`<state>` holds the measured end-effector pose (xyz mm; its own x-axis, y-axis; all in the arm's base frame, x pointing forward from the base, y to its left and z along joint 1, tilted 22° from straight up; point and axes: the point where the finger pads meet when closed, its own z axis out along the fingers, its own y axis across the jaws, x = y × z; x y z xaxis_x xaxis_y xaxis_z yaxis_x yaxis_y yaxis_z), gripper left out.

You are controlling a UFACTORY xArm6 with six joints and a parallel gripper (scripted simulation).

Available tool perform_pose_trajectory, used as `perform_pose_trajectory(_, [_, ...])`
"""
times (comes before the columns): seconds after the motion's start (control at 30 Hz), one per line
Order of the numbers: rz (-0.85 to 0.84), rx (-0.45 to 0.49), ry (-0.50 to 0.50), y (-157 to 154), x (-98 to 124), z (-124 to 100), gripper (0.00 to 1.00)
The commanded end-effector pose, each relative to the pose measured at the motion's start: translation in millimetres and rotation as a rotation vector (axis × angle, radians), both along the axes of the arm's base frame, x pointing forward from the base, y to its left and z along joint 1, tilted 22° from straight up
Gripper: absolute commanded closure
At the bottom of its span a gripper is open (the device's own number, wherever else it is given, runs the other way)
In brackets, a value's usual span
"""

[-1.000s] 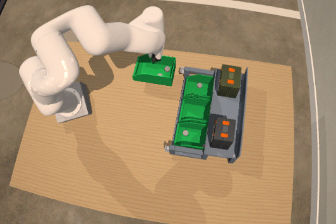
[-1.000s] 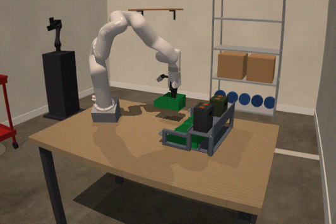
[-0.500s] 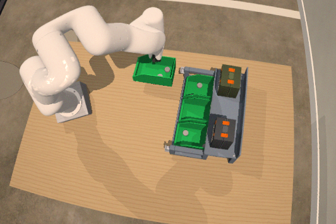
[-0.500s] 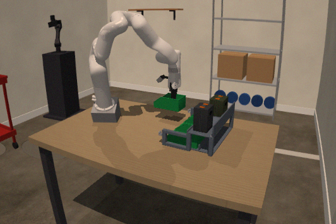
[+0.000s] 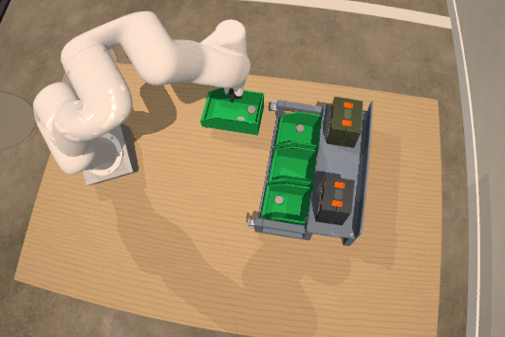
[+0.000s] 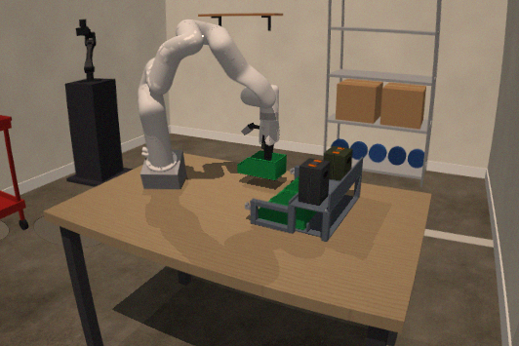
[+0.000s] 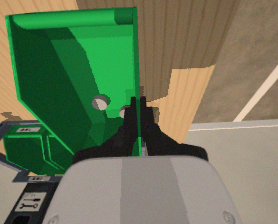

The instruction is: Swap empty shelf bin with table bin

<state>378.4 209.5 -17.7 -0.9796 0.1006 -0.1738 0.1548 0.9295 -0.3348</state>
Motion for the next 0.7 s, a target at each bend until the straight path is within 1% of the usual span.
perform_pose_trajectory(0.0, [0.001, 0.003, -0.004, -3.4, 3.7, -12.2, 1.0])
perform_pose_trajectory(0.07, [0.001, 0.003, -0.004, -3.4, 3.7, -12.2, 1.0])
perform_pose_trajectory(0.4, [0.001, 0.003, -0.004, -11.0, 6.5, -32.6, 1.0])
perform_pose_trajectory(0.67, [0.001, 0.003, -0.004, -12.5, 7.1, -36.8, 1.0])
